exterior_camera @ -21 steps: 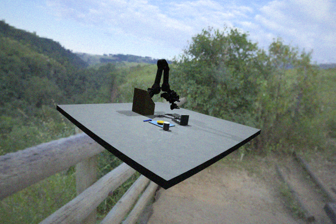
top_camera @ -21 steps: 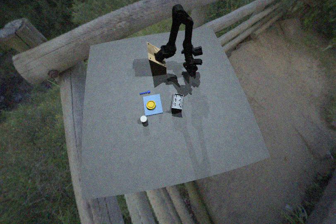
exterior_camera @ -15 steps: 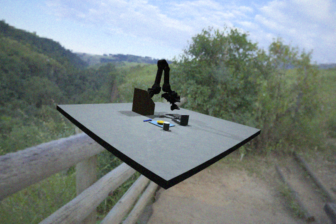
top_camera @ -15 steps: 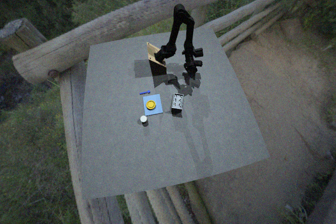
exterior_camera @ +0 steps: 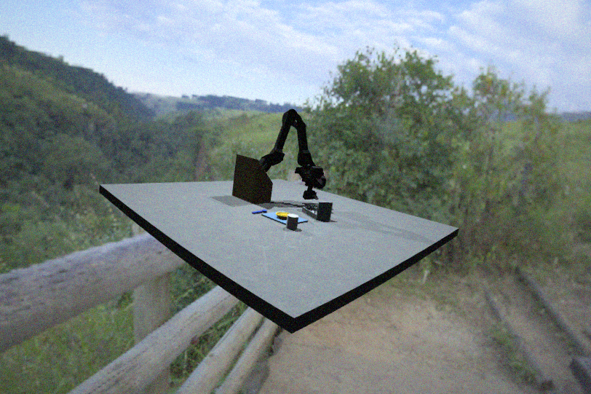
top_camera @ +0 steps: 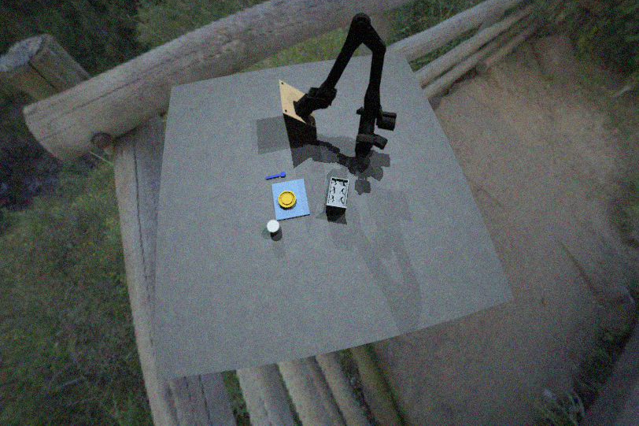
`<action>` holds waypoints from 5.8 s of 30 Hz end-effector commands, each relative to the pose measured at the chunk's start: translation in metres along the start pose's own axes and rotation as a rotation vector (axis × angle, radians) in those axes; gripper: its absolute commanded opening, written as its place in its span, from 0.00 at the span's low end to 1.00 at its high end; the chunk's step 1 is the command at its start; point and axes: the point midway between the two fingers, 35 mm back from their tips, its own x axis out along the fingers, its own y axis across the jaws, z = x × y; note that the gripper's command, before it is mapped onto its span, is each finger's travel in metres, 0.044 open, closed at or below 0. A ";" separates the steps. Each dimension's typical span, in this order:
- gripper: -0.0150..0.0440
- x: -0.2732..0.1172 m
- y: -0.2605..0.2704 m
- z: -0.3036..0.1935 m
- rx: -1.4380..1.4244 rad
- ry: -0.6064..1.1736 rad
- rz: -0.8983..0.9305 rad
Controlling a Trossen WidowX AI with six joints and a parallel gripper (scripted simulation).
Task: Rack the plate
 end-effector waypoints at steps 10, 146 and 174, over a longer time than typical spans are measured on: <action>0.93 0.054 -0.019 -0.026 -0.136 0.320 0.077; 0.88 0.196 -0.038 -0.254 0.942 0.736 1.005; 0.25 0.167 -0.150 -0.247 0.937 0.743 0.990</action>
